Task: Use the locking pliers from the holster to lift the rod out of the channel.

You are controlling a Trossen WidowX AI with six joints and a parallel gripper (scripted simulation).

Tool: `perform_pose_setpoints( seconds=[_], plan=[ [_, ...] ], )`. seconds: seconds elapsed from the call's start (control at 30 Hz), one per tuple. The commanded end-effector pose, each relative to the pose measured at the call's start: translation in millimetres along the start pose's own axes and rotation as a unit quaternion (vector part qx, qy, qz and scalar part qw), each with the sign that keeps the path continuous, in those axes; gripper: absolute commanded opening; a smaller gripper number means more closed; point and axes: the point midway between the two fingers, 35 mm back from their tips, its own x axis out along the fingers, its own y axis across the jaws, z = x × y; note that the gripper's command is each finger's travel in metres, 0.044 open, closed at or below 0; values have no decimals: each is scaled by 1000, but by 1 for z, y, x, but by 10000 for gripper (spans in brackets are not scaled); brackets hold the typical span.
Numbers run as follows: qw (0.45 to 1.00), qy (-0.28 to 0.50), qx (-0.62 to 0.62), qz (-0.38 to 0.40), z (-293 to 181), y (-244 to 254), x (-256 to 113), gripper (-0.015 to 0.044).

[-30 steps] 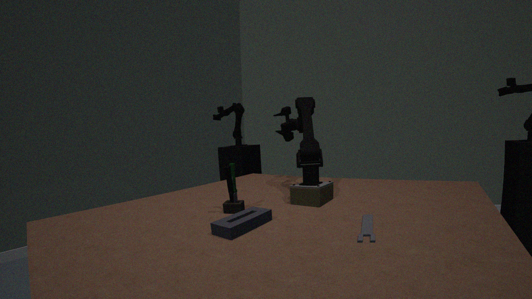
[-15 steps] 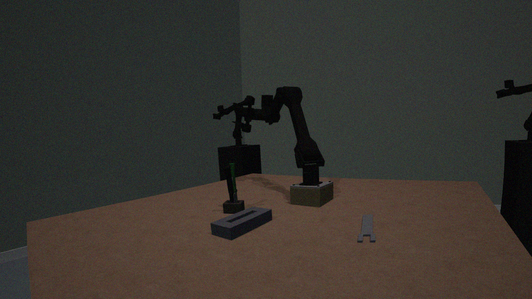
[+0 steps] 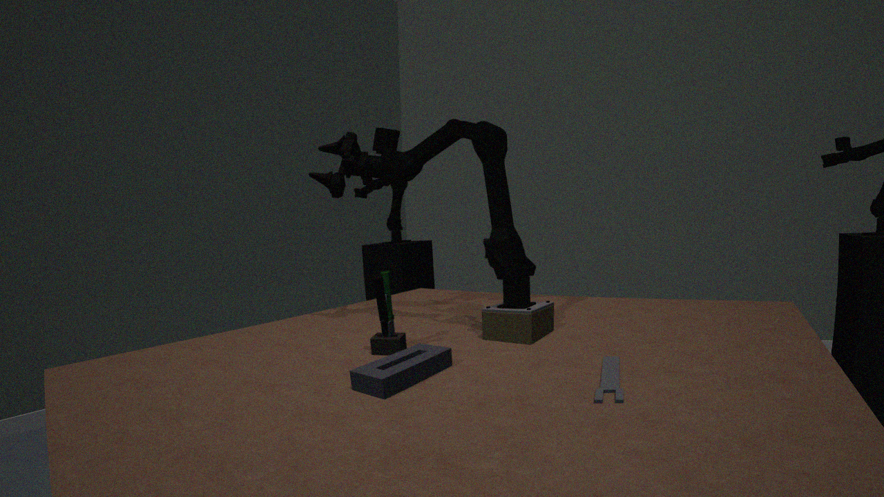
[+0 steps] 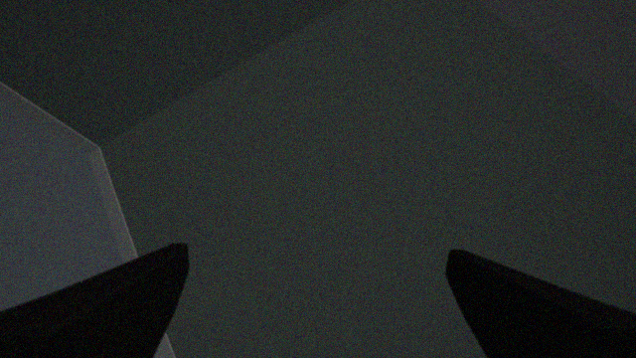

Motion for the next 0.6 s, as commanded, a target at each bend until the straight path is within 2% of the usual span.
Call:
perform_pose_setpoints(
  seconds=[0.0, 0.13, 0.27, 0.57],
  plan=[
    [997, -31, 64, 24, 57, 31, 9, 440],
    [985, -71, 143, 65, 131, 72, 9, 440],
    [964, -105, 218, 113, 200, 109, -8, 440],
    [887, -156, 364, 236, 324, 177, -90, 440]
  ],
)
